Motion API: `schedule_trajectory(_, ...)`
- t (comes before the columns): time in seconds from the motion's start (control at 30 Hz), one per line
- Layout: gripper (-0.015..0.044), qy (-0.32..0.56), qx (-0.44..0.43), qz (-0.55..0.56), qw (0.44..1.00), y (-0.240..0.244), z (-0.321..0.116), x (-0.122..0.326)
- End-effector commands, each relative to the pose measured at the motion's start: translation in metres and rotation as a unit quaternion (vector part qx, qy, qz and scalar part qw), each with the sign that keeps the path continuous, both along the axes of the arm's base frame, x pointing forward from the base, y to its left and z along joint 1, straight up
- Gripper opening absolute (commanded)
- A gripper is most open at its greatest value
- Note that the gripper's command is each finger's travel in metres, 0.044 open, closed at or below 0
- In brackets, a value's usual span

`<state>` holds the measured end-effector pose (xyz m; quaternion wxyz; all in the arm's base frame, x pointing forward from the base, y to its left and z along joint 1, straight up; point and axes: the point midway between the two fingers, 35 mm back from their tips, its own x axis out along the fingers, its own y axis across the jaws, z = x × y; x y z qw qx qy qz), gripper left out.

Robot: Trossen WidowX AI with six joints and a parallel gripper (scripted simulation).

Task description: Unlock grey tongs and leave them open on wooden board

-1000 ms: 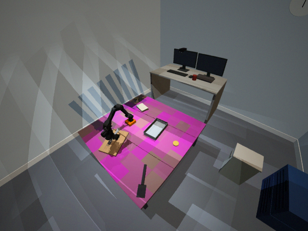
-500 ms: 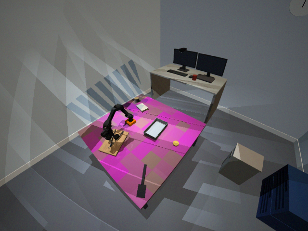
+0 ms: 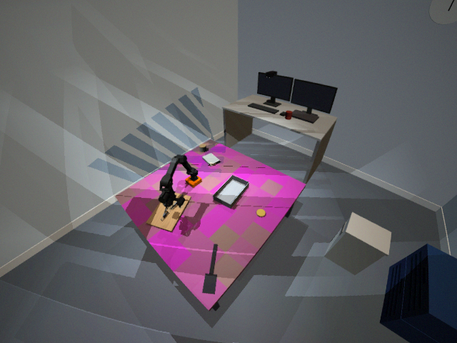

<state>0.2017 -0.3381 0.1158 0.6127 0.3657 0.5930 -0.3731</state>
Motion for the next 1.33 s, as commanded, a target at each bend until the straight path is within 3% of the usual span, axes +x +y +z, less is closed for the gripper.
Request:
schedule_trajectory(0.0,0.044,0.0,0.0,-0.001,1.0,0.033,0.039,0.039)
schedule_trajectory(0.27,0.044,0.0,0.0,-0.002,1.0,0.039,0.047,0.044)
schedule_trajectory(0.5,0.044,-0.009,-0.011,-0.001,1.0,0.042,0.085,0.041)
schedule_trajectory(1.3,0.044,-0.009,-0.011,-0.001,1.0,0.042,0.085,0.041)
